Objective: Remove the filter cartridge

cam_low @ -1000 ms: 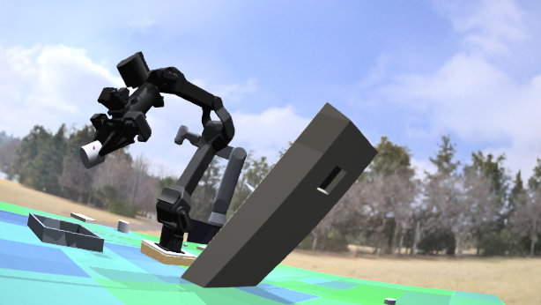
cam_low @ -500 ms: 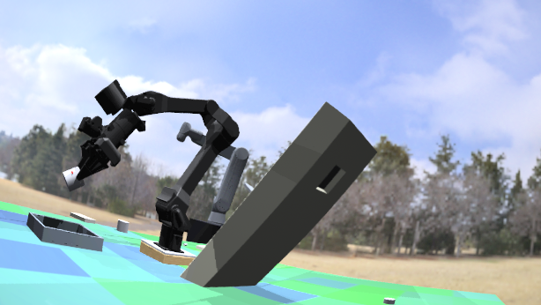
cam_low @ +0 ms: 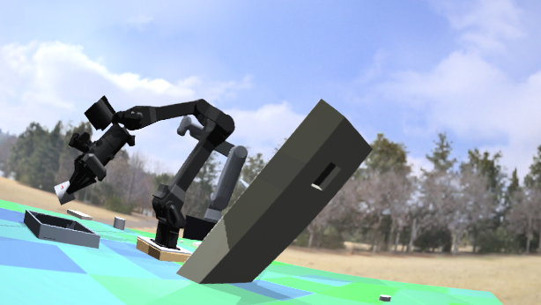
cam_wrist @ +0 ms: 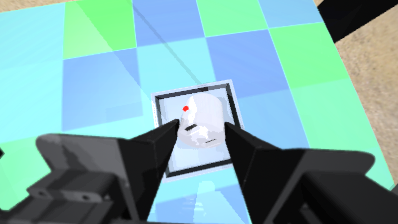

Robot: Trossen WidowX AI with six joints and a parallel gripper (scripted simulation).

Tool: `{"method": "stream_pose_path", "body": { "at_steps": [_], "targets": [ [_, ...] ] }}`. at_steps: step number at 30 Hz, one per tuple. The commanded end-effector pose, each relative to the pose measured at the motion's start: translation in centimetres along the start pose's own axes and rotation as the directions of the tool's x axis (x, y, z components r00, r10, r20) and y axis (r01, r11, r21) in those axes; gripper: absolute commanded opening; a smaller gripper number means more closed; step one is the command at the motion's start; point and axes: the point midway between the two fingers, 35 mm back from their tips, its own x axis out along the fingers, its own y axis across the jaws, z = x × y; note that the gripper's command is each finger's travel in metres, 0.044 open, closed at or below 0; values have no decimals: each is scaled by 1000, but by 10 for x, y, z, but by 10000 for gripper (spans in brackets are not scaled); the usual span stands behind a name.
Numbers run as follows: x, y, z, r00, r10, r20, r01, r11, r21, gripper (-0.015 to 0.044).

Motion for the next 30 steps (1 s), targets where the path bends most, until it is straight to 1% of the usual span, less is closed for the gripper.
{"method": "stream_pose_path", "body": {
  "at_steps": [1,9,13,30],
  "targets": [
    [17,-1,-11,1000,-4,-7,4,1000,7,0],
    [45,-1,-31,1000,-4,-7,4,1000,7,0],
    [47,-1,-33,1000,-4,-7,4,1000,7,0],
    [44,0,-32,1000,-1,-15,1,1000,2,440]
  ]
}}
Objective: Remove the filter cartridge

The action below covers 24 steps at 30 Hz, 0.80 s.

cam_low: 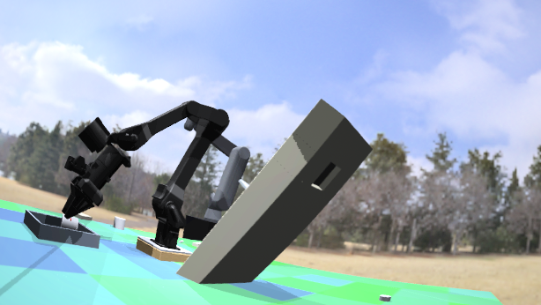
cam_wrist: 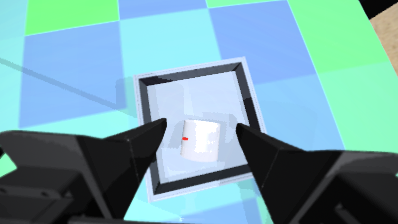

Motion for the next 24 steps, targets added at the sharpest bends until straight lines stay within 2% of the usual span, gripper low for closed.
{"method": "stream_pose_path", "body": {
  "at_steps": [1,4,8,10,13,24],
  "targets": [
    [0,0,0,1000,0,1,0,1000,0,440],
    [-7,0,6,1000,0,1,0,1000,0,440],
    [-52,0,32,1000,0,1,0,1000,0,440],
    [-61,0,35,1000,0,0,0,1000,0,440],
    [-50,0,34,1000,-3,14,3,1000,3,440],
    [-50,0,34,1000,-3,14,3,1000,3,440]
  ]
}}
